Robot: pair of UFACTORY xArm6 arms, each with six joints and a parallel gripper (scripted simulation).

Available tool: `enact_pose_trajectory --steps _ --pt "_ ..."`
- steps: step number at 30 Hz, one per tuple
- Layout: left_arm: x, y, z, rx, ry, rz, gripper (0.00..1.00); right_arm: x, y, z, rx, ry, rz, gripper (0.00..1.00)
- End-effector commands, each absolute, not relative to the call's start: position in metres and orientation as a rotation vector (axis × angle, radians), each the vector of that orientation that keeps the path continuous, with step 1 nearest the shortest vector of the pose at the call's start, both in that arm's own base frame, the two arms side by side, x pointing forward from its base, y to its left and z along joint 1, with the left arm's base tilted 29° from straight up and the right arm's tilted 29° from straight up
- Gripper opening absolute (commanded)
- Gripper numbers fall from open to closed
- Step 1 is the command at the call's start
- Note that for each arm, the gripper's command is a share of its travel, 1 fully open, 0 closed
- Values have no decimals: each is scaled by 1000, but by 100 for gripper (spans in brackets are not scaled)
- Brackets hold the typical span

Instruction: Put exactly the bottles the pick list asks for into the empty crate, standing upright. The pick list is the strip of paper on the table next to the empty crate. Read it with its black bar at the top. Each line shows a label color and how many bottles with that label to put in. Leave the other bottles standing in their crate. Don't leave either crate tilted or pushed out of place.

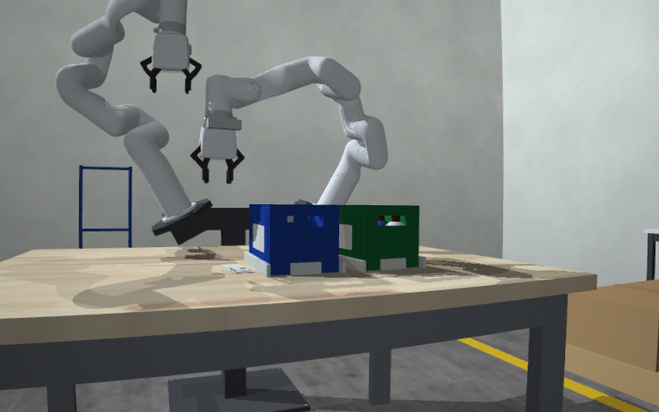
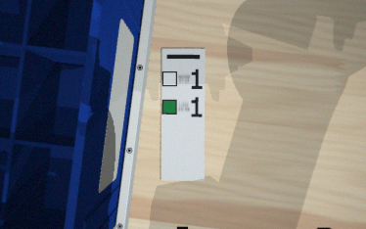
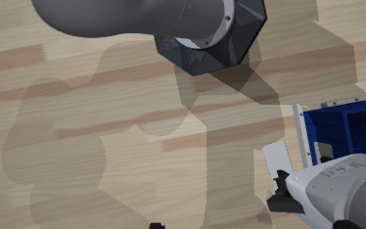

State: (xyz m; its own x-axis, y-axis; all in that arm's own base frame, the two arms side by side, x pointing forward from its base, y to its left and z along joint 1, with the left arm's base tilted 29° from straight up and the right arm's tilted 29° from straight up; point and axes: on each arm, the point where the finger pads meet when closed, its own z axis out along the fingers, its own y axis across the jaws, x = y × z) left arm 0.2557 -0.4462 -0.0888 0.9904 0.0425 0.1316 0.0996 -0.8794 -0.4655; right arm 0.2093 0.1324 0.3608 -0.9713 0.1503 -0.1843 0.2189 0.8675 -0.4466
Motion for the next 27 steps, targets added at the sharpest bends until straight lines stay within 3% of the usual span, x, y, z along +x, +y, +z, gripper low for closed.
enact_pose_trajectory --steps 1,27 --pt "256 -449 -87 -2650 -100 -164 65 210 133 361 288 2896 -715 100" --pt "282 -378 -21 -2522 -944 -367 65 210 133 361 288 2896 -715 100"
